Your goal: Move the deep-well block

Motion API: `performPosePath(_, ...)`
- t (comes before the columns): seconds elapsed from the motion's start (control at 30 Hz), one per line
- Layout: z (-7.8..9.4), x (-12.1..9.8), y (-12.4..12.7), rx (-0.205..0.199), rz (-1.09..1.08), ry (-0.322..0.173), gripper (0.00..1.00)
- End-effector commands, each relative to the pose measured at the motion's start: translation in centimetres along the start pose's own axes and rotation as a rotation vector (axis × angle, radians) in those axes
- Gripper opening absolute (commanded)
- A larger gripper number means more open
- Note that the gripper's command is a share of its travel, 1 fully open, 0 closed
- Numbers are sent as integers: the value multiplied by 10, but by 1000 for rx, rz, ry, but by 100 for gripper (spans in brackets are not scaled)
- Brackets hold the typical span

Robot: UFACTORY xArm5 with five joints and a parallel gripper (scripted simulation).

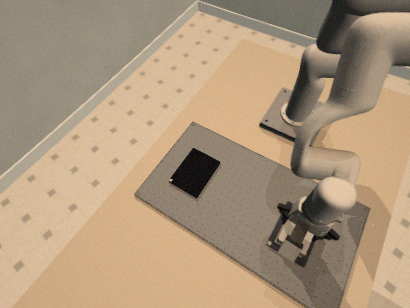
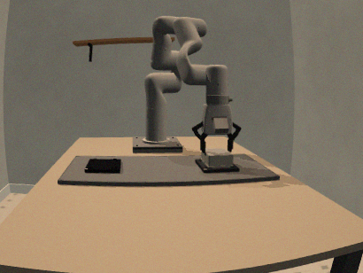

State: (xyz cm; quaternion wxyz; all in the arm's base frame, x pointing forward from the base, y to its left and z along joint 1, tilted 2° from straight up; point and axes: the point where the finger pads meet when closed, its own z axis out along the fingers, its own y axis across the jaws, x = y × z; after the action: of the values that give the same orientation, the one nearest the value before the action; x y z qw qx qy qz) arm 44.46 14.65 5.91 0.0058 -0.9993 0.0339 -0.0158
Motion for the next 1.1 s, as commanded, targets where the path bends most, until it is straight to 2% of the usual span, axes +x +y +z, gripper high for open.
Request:
performPosePath(0.0, 3, 1, -1, 1, 0, 4, 100)
performPosePath(0.2, 10, 1, 0, 1, 0, 4, 100)
performPosePath(0.63, 10, 1, 0, 1, 0, 4, 100)
performPosePath(1.07, 19, 1, 0, 1, 0, 4, 100)
